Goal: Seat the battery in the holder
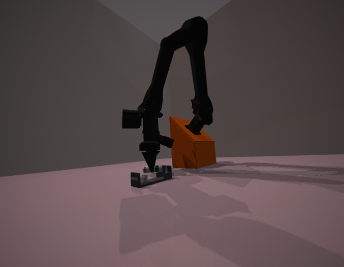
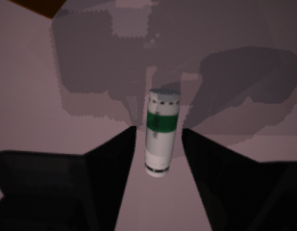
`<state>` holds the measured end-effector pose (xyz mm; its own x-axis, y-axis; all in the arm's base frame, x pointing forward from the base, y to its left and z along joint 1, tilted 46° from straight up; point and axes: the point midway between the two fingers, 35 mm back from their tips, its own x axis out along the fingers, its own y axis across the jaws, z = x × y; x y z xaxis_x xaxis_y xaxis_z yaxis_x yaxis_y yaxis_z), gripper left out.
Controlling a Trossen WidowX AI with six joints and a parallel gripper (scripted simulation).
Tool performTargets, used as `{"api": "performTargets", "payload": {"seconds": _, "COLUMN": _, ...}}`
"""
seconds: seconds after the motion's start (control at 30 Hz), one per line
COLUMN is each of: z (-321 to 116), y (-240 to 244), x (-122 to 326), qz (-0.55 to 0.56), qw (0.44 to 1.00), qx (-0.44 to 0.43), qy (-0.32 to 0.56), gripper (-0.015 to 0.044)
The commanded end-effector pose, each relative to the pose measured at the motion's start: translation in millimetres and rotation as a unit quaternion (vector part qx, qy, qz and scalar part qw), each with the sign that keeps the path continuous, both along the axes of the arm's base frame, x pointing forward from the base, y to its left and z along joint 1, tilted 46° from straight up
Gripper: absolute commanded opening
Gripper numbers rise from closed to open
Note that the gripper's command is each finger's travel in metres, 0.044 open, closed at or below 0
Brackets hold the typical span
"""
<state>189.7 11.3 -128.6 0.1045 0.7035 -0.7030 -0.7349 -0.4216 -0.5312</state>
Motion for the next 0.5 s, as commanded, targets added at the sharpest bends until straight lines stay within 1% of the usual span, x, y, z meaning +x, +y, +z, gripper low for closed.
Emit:
{"api": "performTargets", "payload": {"seconds": 0.0, "z": -0.2, "y": 1.9, "x": -1.0, "qz": -0.001, "qw": 1.0, "qx": 0.002, "qy": 0.002, "gripper": 0.013}}
{"api": "performTargets", "payload": {"seconds": 0.03, "z": -0.2, "y": 1.9, "x": -1.0, "qz": -0.001, "qw": 1.0, "qx": 0.002, "qy": 0.002, "gripper": 0.0103}}
{"api": "performTargets", "payload": {"seconds": 0.17, "z": -0.2, "y": 1.9, "x": -1.0, "qz": -0.001, "qw": 1.0, "qx": 0.002, "qy": 0.002, "gripper": 0.0077}}
{"api": "performTargets", "payload": {"seconds": 0.33, "z": 2.6, "y": -1.7, "x": -0.9, "qz": -0.001, "qw": 1.0, "qx": 0.002, "qy": 0.002, "gripper": 0.0073}}
{"api": "performTargets", "payload": {"seconds": 0.47, "z": 21.1, "y": -22.1, "x": -2.7, "qz": -0.001, "qw": 1.0, "qx": 0.0, "qy": 0.002, "gripper": 0.0073}}
